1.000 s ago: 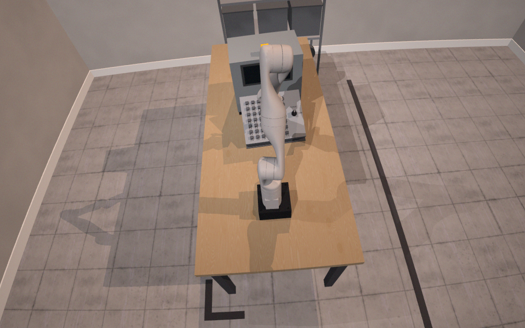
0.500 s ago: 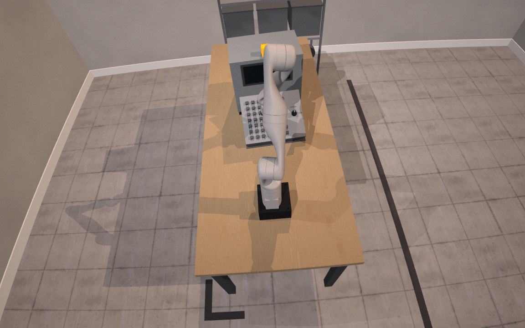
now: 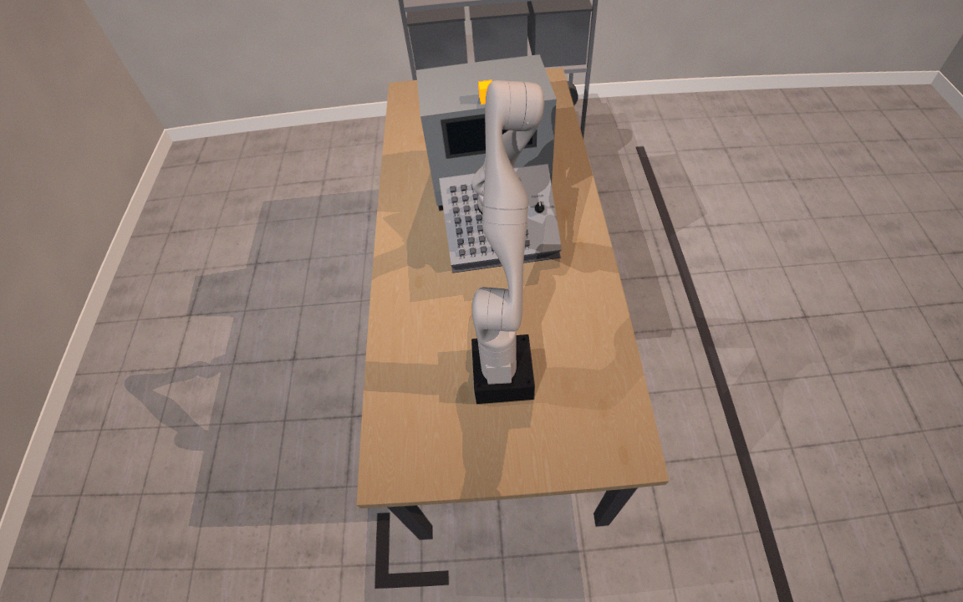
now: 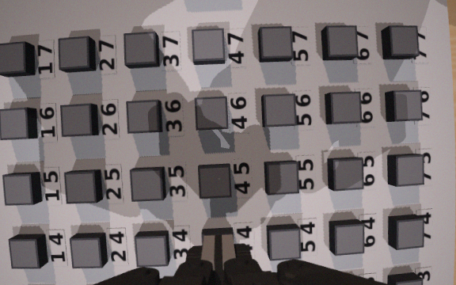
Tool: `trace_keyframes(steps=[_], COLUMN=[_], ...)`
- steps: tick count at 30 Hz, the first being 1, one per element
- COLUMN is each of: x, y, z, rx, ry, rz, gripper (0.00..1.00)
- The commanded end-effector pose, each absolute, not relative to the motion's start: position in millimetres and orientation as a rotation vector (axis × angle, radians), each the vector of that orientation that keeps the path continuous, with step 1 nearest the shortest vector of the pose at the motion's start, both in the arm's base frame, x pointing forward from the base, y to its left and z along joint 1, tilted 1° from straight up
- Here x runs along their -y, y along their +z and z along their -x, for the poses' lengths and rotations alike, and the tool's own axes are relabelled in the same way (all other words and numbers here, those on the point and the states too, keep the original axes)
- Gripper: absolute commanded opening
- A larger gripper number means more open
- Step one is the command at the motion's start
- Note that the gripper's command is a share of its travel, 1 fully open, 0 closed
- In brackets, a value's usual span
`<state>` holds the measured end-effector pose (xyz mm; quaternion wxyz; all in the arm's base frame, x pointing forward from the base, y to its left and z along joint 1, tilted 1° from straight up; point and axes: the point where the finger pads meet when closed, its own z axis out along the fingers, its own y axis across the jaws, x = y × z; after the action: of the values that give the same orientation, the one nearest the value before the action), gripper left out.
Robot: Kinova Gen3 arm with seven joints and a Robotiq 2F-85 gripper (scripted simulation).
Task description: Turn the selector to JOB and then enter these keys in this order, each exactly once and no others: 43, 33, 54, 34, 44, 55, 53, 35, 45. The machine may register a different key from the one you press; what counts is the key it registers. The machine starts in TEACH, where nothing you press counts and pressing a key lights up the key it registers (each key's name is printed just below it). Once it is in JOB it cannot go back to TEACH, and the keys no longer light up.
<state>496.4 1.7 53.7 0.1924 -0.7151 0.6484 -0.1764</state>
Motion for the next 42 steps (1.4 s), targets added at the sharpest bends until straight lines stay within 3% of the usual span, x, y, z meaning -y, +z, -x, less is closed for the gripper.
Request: trace_keyframes(steps=[1,42], x=[-1.7,-1.9], y=[53.5,49.4], z=[-497.1,-499.5], rx=[-1.819,-1.819], ry=[-0.496,-0.496], rz=[2.006,2.006], gripper=[0.10,0.10])
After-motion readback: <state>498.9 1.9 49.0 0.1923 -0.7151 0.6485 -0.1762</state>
